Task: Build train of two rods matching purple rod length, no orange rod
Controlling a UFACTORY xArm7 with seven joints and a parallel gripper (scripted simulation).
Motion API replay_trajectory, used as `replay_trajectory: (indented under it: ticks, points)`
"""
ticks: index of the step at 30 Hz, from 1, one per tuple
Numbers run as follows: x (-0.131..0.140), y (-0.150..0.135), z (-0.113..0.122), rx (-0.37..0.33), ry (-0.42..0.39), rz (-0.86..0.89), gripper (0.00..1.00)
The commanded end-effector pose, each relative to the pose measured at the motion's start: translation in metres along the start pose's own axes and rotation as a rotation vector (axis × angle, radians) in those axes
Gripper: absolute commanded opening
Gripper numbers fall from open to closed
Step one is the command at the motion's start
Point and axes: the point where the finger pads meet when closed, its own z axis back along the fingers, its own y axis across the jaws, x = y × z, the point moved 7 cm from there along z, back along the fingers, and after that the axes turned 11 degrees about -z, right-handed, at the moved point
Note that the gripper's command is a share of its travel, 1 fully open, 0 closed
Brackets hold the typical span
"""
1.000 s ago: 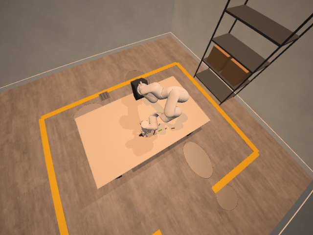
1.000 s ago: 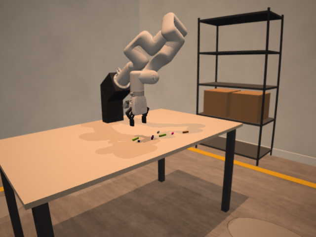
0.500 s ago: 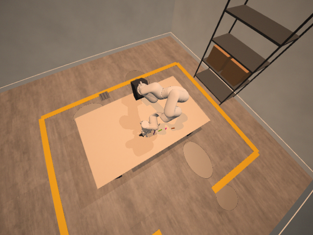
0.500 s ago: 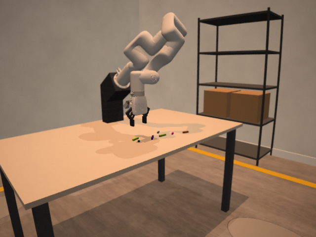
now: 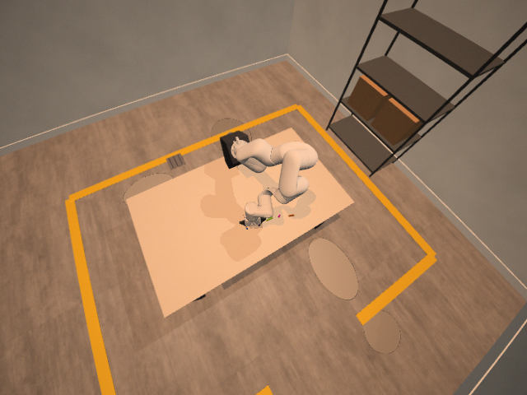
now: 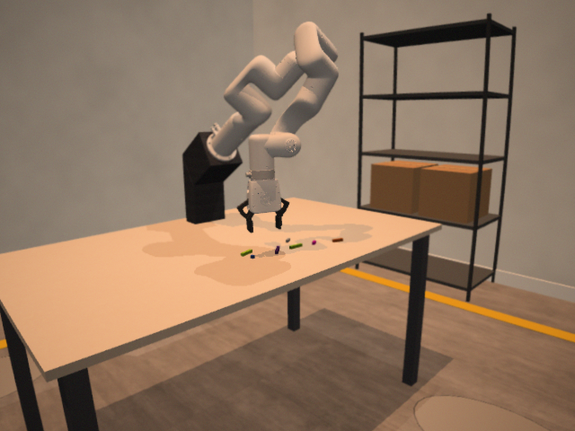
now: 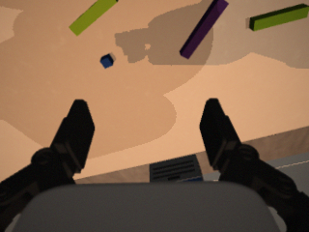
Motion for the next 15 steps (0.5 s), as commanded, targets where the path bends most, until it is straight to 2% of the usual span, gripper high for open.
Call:
replay_trajectory:
  ticks: [1, 9, 11, 12, 15]
  points:
    - [-0.003, 0.016, -0.005, -0.016, 0.002, -0.167, 1.0]
    - [-0.015, 0.042, -0.01, -0.014, -0.002, -0.438, 1.0]
    - [-0.015, 0.042, -0.01, -0.014, -0.002, -0.438, 1.0]
    - [-0.019, 0.05, -0.011, -0.014, -0.003, -0.518, 1.0]
    - [-0.023, 0.058, -0.012, -0.014, -0.003, -0.607, 1.0]
